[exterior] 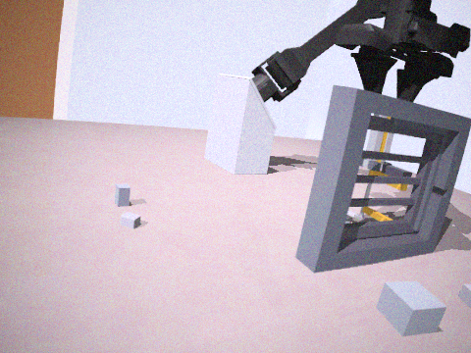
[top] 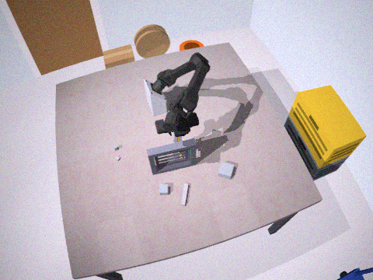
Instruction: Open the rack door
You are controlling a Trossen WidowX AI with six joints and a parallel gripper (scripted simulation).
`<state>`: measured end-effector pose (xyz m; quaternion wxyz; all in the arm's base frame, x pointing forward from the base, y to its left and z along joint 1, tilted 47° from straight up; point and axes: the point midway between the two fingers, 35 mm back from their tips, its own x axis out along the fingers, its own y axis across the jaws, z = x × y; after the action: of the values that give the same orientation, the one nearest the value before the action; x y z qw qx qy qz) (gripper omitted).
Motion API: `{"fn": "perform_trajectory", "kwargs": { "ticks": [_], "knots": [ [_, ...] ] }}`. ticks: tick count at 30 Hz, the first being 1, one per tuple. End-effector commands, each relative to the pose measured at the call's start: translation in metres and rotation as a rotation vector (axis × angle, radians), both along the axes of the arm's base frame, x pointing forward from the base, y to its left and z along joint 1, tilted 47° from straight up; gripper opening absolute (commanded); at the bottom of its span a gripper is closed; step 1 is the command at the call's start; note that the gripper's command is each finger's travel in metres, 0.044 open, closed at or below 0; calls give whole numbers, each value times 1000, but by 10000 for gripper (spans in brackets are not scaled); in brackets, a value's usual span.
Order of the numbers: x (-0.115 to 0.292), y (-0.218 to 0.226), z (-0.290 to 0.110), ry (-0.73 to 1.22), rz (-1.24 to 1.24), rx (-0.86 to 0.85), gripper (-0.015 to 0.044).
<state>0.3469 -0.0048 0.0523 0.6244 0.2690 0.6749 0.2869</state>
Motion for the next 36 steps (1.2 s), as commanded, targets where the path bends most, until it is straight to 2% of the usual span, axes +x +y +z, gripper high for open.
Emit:
{"fn": "perform_trajectory", "kwargs": {
  "ticks": [1,22,29,36],
  "knots": [
    [-1,6,-5,3,-5,5,283],
    [-5,30,-25,3,-5,9,283],
    [-5,30,-25,3,-5,9,99],
    [-5,30,-25,3,-5,9,52]
  ]
}}
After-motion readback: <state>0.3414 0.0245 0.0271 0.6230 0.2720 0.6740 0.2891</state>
